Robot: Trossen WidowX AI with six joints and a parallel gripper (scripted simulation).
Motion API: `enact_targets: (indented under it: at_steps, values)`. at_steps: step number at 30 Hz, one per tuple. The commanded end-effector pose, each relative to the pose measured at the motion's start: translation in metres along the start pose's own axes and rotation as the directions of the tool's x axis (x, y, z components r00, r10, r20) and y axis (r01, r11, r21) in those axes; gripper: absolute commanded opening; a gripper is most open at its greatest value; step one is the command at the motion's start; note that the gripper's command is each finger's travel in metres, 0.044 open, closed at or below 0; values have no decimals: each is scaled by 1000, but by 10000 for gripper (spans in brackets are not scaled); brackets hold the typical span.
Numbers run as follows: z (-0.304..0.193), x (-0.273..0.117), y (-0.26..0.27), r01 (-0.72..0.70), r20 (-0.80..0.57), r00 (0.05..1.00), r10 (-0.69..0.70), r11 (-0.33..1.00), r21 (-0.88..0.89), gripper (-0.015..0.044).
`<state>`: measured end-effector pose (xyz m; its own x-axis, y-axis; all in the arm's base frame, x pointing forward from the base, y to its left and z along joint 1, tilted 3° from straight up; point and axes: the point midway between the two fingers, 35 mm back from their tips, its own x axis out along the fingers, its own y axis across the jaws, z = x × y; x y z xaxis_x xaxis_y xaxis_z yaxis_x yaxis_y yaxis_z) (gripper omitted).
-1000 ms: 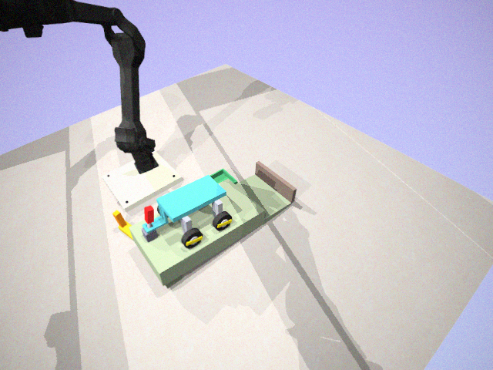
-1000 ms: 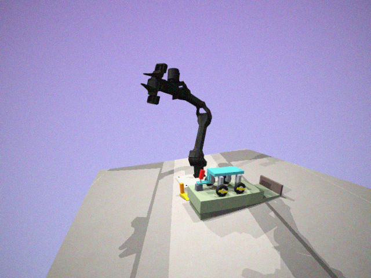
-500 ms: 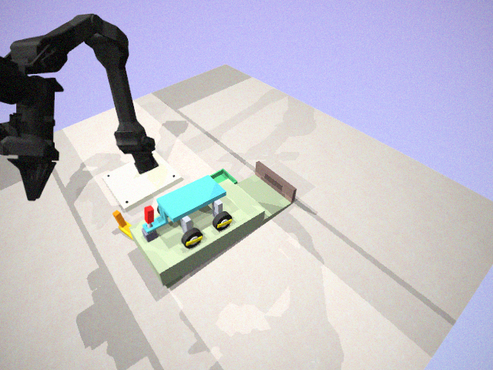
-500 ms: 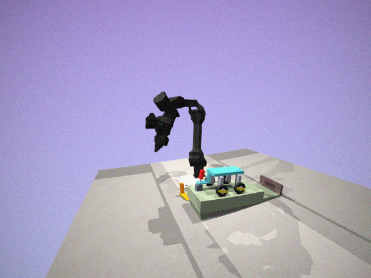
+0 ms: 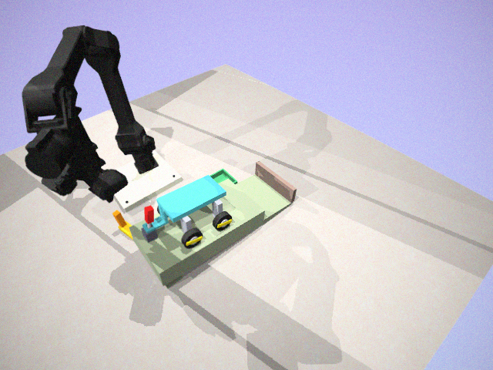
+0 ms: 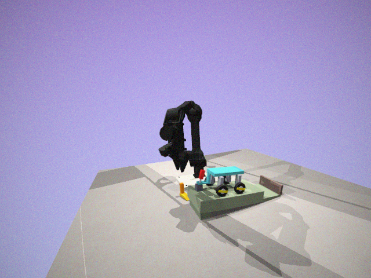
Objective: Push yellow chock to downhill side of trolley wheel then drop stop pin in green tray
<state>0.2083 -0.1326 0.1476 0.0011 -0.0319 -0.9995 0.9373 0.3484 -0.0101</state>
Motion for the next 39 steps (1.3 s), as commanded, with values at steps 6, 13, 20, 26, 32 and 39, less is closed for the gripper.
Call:
enact_targets:
  at_steps: [6, 13, 20, 26, 32, 39]
  values:
    - [-3, 9, -2, 21, -17, 1000, -21, 1000, -19, 190]
    - [-3, 33, -2, 21, -17, 1000, -21, 1000, -19, 190]
    - [-4, 47, -4, 21, -17, 1000, -21, 1000, -19, 190]
    - [-4, 52, -4, 21, -17, 1000, -21, 1000, -19, 190]
    - [-4, 62, -4, 21, -17, 1000, -21, 1000, -19, 190]
    - [-5, 73, -4, 21, -17, 1000, -22, 1000, -19, 190]
